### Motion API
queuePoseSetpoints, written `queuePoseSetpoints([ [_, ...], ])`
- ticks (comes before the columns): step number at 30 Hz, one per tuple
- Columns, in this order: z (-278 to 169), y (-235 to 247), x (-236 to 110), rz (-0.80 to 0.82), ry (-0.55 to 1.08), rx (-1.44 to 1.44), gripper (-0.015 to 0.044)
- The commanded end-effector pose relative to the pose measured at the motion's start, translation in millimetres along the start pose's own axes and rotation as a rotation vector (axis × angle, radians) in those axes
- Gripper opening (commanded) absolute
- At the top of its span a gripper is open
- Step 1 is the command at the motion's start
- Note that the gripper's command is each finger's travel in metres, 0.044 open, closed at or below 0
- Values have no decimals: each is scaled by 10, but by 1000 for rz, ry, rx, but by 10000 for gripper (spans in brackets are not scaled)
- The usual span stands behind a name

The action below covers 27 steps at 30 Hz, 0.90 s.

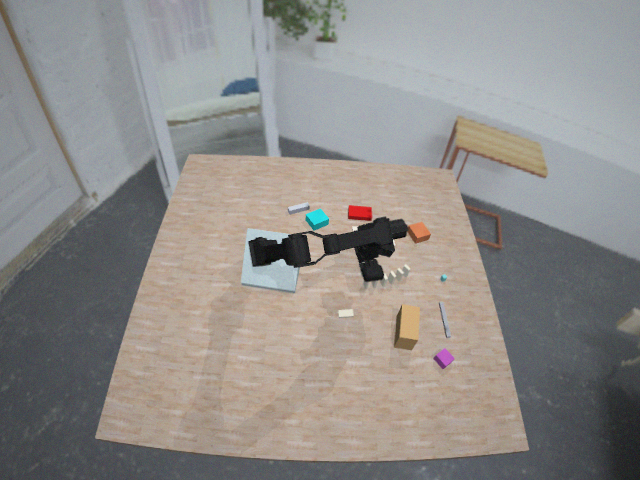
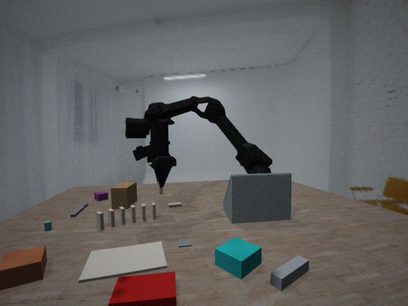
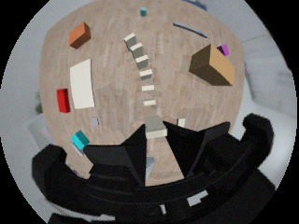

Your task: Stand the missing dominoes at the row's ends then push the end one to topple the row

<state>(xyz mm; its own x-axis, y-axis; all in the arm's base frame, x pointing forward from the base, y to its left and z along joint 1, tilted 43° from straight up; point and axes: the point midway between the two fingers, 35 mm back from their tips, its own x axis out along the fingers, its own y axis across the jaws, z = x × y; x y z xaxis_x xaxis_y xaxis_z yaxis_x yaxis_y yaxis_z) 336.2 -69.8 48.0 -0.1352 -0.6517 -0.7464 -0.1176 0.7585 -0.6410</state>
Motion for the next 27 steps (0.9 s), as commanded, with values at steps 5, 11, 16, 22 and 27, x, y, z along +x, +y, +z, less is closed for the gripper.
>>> queuePoseSetpoints([
  [5, -15, -11, 416, -8, -1, -4, 107],
  [11, -71, -22, 723, -13, 2, -3, 107],
  [16, -80, -23, 757, -14, 2, -3, 107],
  [22, -80, -23, 757, -14, 2, -3, 107],
  [27, -80, -23, 757, -14, 2, -3, 212],
])
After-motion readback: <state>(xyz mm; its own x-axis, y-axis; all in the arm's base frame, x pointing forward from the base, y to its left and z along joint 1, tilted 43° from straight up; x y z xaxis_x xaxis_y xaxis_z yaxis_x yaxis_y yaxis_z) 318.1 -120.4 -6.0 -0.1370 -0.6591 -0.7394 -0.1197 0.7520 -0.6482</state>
